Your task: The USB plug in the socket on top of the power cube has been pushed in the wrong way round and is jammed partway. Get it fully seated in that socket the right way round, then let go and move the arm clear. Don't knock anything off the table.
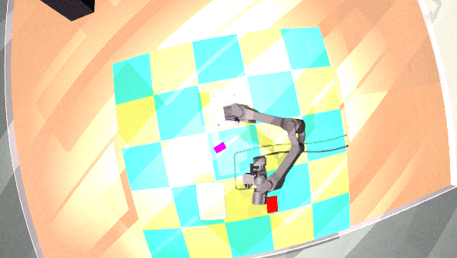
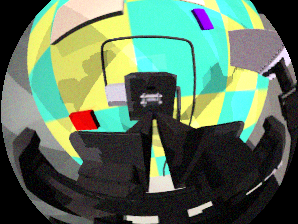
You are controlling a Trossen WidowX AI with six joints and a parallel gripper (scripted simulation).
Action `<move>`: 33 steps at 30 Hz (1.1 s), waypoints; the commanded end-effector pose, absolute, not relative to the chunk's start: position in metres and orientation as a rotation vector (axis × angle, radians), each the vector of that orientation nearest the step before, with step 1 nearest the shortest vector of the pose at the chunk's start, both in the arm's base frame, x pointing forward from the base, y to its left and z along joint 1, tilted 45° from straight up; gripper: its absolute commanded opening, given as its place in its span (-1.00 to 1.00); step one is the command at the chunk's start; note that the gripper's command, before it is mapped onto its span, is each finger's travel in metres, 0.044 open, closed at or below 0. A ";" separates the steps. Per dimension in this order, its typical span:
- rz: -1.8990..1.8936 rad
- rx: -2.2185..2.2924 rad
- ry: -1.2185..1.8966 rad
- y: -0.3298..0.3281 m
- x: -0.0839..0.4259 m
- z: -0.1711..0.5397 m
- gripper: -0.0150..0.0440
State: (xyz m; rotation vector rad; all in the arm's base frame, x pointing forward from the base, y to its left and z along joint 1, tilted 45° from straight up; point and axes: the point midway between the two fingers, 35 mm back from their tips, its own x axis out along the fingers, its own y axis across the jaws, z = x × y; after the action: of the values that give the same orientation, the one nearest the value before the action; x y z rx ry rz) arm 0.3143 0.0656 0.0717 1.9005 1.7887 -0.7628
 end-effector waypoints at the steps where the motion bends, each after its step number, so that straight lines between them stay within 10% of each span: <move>1: -0.762 1.908 1.790 0.066 0.315 0.072 -0.49; 33: -0.761 1.908 1.790 0.069 0.315 0.069 -0.49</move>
State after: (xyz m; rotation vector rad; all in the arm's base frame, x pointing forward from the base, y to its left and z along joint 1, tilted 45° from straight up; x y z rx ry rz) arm 0.3144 0.0684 0.0689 1.9010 1.7888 -0.7623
